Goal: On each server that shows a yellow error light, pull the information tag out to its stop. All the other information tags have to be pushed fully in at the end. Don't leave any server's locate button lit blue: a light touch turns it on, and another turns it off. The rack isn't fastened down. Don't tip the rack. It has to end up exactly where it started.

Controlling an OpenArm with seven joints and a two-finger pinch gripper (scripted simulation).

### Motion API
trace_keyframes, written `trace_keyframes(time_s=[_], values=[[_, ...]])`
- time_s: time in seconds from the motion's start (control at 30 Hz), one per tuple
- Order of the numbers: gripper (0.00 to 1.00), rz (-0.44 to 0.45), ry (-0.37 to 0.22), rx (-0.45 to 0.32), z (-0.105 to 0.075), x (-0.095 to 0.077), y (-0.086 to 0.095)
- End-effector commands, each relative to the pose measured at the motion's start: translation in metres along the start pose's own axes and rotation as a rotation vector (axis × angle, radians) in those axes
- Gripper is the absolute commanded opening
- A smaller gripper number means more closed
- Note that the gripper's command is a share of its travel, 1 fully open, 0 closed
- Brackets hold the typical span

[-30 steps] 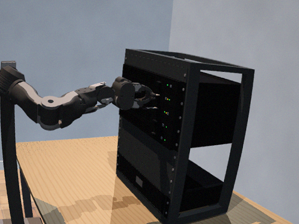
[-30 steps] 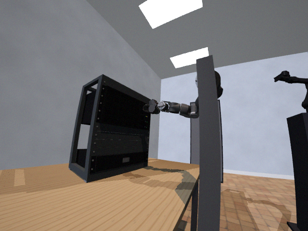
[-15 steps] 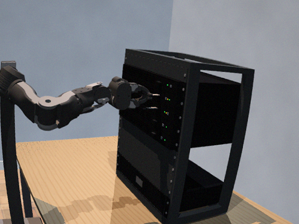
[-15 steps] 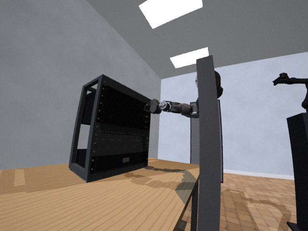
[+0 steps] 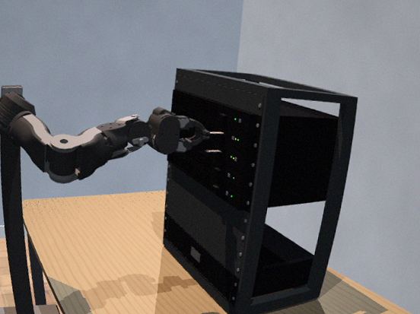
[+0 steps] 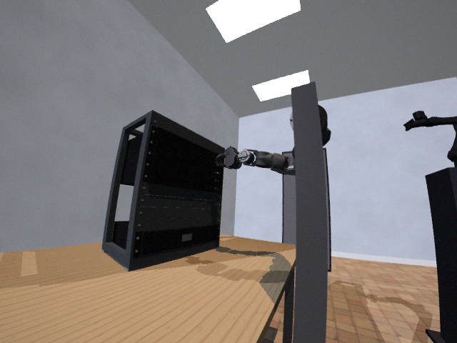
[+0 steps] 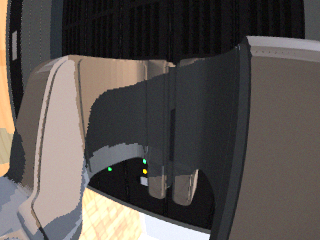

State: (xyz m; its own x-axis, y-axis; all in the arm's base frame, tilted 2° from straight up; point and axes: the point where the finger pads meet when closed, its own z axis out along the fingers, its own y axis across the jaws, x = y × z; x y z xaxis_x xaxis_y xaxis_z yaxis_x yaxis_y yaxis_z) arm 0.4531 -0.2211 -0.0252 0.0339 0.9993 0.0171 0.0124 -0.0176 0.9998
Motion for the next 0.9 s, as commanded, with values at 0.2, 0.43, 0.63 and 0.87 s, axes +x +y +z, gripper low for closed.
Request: trace_keyframes(time_s=[0.2,0.43,0.63,0.87], values=[[0.0,0.007,0.002,-0.017,-0.0014,0.0009,0.0048],[0.0,0.007,0.003,-0.018,-0.0033,0.0011,0.0053],[0.0,0.007,0.003,-0.018,-0.0058,0.0011,0.0054],[0.0,0.007,0.003,-0.018,-0.0058,0.0011,0.0054]])
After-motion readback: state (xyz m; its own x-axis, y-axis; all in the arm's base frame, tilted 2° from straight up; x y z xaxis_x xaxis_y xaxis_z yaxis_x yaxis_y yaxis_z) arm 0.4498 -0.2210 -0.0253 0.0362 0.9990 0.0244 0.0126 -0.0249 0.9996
